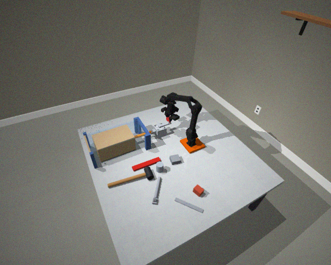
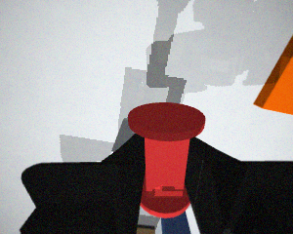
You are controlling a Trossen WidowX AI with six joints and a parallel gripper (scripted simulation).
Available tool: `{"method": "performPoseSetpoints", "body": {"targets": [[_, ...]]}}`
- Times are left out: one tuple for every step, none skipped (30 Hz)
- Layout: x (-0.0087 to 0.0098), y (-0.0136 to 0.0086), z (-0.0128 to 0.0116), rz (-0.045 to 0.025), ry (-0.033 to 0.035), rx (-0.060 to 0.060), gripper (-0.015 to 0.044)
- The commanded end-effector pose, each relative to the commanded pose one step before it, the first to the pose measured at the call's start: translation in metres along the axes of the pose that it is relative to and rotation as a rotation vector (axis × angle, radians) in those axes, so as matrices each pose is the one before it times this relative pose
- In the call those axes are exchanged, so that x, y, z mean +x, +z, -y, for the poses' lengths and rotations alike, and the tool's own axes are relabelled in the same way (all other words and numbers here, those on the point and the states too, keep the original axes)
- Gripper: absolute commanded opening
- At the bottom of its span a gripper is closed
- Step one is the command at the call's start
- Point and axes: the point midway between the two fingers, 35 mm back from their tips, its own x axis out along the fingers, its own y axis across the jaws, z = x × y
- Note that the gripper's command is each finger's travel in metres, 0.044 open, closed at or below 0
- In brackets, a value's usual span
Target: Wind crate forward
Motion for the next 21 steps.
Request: {"method": "performPoseSetpoints", "body": {"targets": [[0.00232, 0.00230, -0.01394, 0.00737, 0.01427, 0.0002, 0.0000], [0.00004, -0.00004, -0.00403, 0.00000, 0.00029, 0.0000, 0.0000], [-0.00016, -0.00016, -0.00424, -0.00001, 0.00030, 0.0000, 0.0000], [-0.00010, -0.00017, -0.00494, -0.00001, 0.00035, 0.0000, 0.0000], [-0.00005, -0.00031, -0.00425, -0.00002, 0.00030, 0.0000, 0.0000], [0.00000, -0.00023, -0.00314, -0.00002, 0.00022, 0.0000, 0.0000], [-0.00002, -0.00040, -0.00267, -0.00003, 0.00019, 0.0000, 0.0000], [0.00000, -0.00019, -0.00127, -0.00001, 0.00009, 0.0000, 0.0000], [-0.00003, -0.00038, -0.00177, -0.00003, 0.00012, 0.0000, 0.0000], [-0.00001, -0.00021, -0.00099, -0.00002, 0.00007, 0.0000, 0.0000], [-0.00002, -0.00041, -0.00170, -0.00003, 0.00012, 0.0000, 0.0000], [-0.00001, -0.00025, -0.00104, -0.00002, 0.00007, 0.0000, 0.0000], [-0.00003, -0.00047, -0.00170, -0.00004, 0.00012, 0.0000, 0.0000], [-0.00001, -0.00028, -0.00102, -0.00002, 0.00007, 0.0000, 0.0000], [-0.00003, -0.00051, -0.00169, -0.00004, 0.00012, 0.0000, 0.0000], [-0.00001, -0.00031, -0.00101, -0.00002, 0.00007, 0.0000, 0.0000], [-0.00003, -0.00056, -0.00167, -0.00004, 0.00012, 0.0000, 0.0000], [-0.00001, -0.00034, -0.00100, -0.00003, 0.00007, 0.0000, 0.0000], [-0.00003, -0.00061, -0.00166, -0.00005, 0.00012, 0.0000, 0.0000], [-0.00001, -0.00037, -0.00099, -0.00003, 0.00007, 0.0000, 0.0000], [-0.00003, -0.00065, -0.00164, -0.00005, 0.00011, 0.0000, 0.0000]]}}
